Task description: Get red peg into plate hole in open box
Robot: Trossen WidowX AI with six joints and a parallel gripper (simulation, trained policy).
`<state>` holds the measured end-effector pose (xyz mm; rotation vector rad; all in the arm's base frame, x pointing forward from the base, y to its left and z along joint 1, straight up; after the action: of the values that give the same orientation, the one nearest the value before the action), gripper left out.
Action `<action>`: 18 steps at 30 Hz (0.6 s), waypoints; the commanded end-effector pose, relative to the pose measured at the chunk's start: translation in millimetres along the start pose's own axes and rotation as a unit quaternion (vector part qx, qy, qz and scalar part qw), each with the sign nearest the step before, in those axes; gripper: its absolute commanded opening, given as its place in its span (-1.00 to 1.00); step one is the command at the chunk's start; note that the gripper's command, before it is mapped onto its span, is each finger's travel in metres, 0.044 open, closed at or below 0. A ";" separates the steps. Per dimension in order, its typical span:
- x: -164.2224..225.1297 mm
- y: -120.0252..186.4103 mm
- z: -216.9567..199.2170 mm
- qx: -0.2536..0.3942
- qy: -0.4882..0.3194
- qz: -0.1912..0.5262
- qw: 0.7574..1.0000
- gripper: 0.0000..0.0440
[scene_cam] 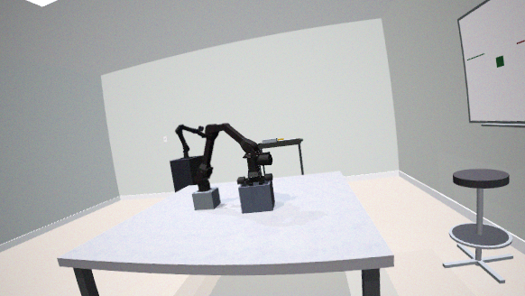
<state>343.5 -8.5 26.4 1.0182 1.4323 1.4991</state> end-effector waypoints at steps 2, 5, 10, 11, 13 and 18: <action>-2.3 6.1 5.4 -0.008 -0.001 0.025 1.000 -0.39; -5.0 10.0 7.7 -0.013 -0.004 0.042 0.999 -0.35; -8.7 17.0 11.0 -0.022 -0.009 0.066 0.998 -0.30; -9.5 18.4 11.6 -0.024 -0.010 0.070 0.997 -0.28; -11.3 21.2 12.6 -0.028 -0.012 0.078 0.996 -0.25; -15.6 28.1 15.0 -0.038 -0.016 0.095 0.995 -0.19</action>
<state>359.9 -17.9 50.9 1.1475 1.2907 1.6317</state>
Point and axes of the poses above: the point midway between the two fingers, 35 mm back from their tips, its own y axis back along the fingers, its own z axis across the jaws, x = y × z, the point moved 1 cm from there along y, back along the fingers, and after that the axes turned 2 degrees about y, right-handed, at the moved point
